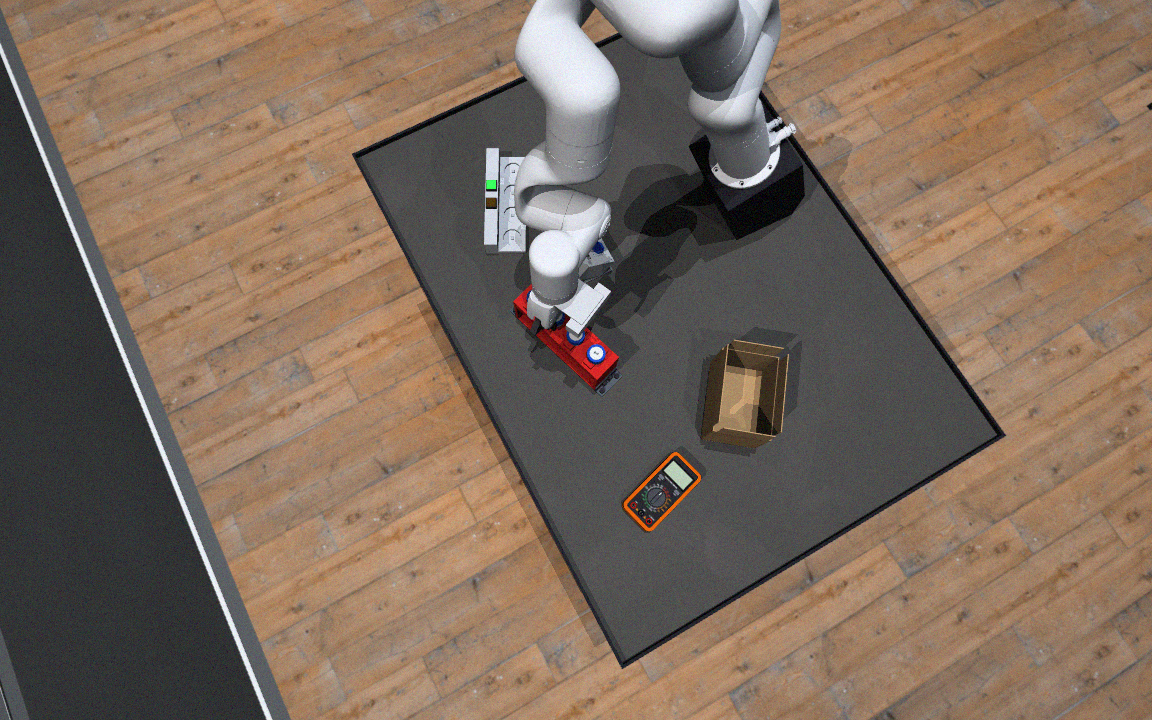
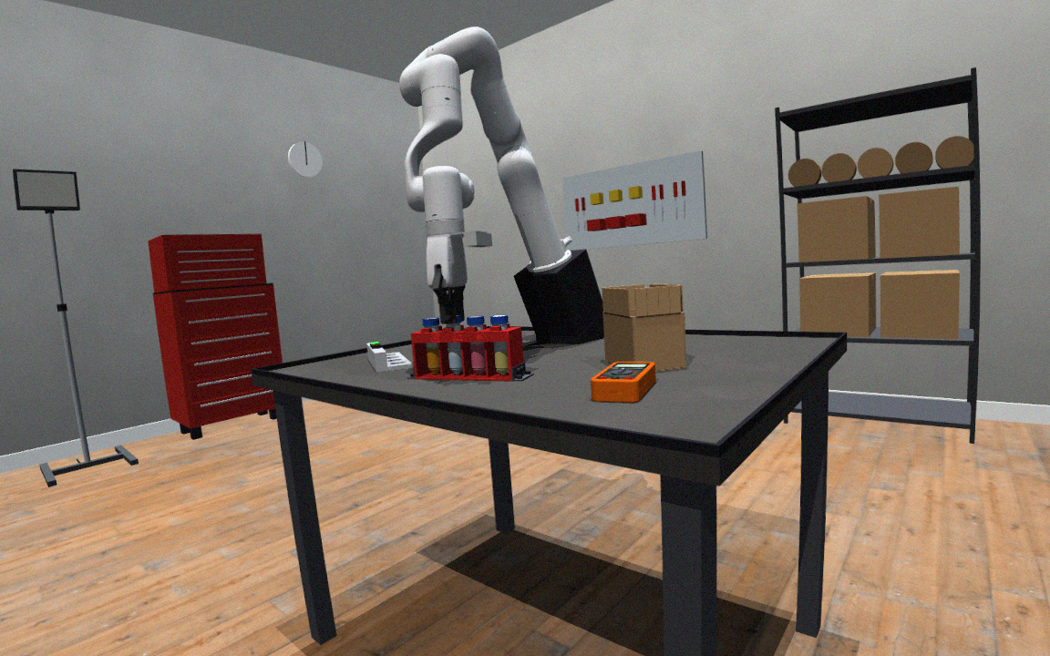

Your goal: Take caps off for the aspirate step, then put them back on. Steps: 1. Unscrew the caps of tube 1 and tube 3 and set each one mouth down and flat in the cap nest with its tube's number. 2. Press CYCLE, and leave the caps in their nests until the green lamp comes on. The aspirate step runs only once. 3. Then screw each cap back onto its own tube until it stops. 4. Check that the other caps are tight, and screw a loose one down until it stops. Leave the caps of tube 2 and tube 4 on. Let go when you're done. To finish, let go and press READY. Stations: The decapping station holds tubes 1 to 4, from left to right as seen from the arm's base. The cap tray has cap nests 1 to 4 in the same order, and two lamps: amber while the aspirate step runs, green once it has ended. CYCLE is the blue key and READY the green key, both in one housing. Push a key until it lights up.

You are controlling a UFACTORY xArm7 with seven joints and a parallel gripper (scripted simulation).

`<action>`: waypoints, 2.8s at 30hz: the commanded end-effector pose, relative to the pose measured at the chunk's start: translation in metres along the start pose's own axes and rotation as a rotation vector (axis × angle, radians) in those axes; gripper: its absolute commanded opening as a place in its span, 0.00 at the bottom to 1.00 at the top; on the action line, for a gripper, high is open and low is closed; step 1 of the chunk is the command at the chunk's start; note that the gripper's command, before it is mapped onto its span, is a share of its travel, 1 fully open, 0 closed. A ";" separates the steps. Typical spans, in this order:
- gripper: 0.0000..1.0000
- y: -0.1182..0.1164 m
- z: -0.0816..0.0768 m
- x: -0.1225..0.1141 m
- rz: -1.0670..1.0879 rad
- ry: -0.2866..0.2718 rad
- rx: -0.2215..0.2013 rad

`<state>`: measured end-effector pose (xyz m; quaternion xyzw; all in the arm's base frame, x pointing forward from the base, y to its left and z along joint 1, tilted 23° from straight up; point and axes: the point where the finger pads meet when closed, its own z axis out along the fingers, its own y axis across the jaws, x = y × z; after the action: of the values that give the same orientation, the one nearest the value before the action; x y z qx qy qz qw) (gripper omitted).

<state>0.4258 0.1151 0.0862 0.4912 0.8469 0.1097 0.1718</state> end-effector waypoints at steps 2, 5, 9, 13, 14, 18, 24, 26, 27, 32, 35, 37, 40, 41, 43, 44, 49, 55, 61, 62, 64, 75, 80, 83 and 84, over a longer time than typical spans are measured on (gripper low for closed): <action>0.00 0.001 -0.001 0.000 -0.001 0.001 -0.001; 0.00 0.001 -0.001 0.000 0.099 0.001 0.000; 0.00 0.001 -0.001 0.000 0.249 0.001 0.000; 0.00 0.001 -0.001 0.000 0.254 0.001 0.000; 0.46 0.001 -0.001 0.000 0.254 0.001 0.000; 0.46 0.001 -0.001 0.000 0.254 0.001 0.000; 0.46 0.001 -0.001 0.000 0.254 0.001 0.000; 0.46 0.001 -0.001 0.000 0.214 0.001 0.000; 0.46 0.001 -0.001 0.000 0.214 0.001 0.000; 0.46 0.001 -0.001 0.000 0.014 0.001 -0.001; 0.46 0.001 -0.001 0.000 -0.106 0.001 -0.001; 0.46 0.001 -0.001 0.000 -0.186 0.001 -0.001; 0.46 0.001 -0.001 0.000 -0.266 0.001 -0.001; 0.46 0.001 -0.001 0.000 -0.266 0.001 -0.001; 0.46 0.001 -0.001 0.000 -0.266 0.001 -0.001; 0.46 0.001 -0.001 0.000 -0.266 0.001 -0.001; 0.00 0.001 -0.001 0.000 -0.266 0.001 -0.001; 0.00 0.001 -0.001 0.000 -0.266 0.001 -0.001; 0.00 0.001 -0.001 0.000 -0.266 0.001 -0.001; 0.00 0.001 -0.001 0.000 -0.233 0.001 -0.001; 0.00 0.001 -0.001 0.000 -0.166 0.001 -0.001; 0.00 0.001 0.000 0.000 0.201 0.002 0.000; 0.00 0.001 0.000 0.000 0.301 0.002 0.000; 0.00 0.001 0.000 0.000 0.401 0.002 0.000; 0.00 0.001 0.000 0.000 0.434 0.002 0.000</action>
<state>0.4261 0.1144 0.0860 0.6225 0.7576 0.1381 0.1392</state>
